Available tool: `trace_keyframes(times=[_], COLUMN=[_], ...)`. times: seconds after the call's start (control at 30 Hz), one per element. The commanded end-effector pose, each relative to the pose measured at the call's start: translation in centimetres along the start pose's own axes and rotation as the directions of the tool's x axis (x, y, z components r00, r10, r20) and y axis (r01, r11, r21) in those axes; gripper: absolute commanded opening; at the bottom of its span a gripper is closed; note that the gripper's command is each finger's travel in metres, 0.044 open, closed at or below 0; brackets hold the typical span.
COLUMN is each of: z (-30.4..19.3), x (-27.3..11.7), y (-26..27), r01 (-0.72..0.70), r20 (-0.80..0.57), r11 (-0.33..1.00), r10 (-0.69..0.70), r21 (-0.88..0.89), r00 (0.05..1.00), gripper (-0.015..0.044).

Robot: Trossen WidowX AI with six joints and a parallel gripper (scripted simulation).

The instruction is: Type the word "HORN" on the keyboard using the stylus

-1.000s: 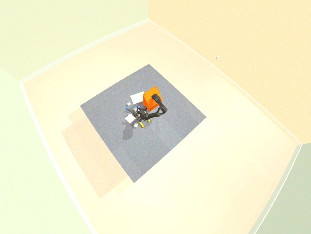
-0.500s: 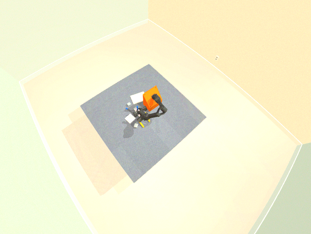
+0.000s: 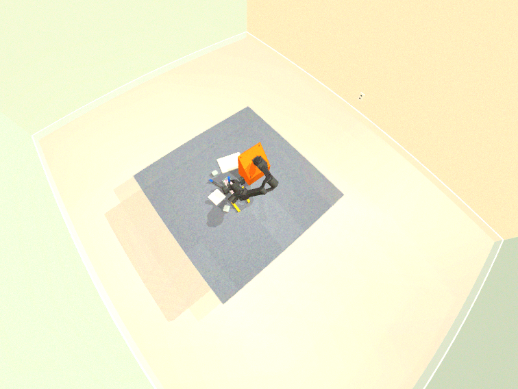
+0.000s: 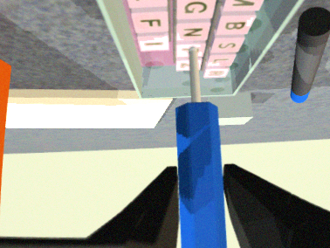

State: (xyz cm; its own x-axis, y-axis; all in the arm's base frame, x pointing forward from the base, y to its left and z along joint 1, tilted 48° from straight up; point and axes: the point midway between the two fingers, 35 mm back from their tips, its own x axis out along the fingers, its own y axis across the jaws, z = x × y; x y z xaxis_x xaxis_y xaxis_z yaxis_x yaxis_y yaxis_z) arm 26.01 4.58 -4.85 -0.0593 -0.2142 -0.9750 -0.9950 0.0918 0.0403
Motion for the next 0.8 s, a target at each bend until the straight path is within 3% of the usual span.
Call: trace_keyframes(times=[0.0,0.77], z=[0.22,1.01], x=[0.15,0.60], y=[0.07,0.08], r01=[-0.003,-0.003], r20=[0.003,0.003], r11=[1.000,1.000], r10=[0.003,0.003], r21=[0.005,0.005], r00=[1.000,1.000], gripper=[0.0081,0.0081])
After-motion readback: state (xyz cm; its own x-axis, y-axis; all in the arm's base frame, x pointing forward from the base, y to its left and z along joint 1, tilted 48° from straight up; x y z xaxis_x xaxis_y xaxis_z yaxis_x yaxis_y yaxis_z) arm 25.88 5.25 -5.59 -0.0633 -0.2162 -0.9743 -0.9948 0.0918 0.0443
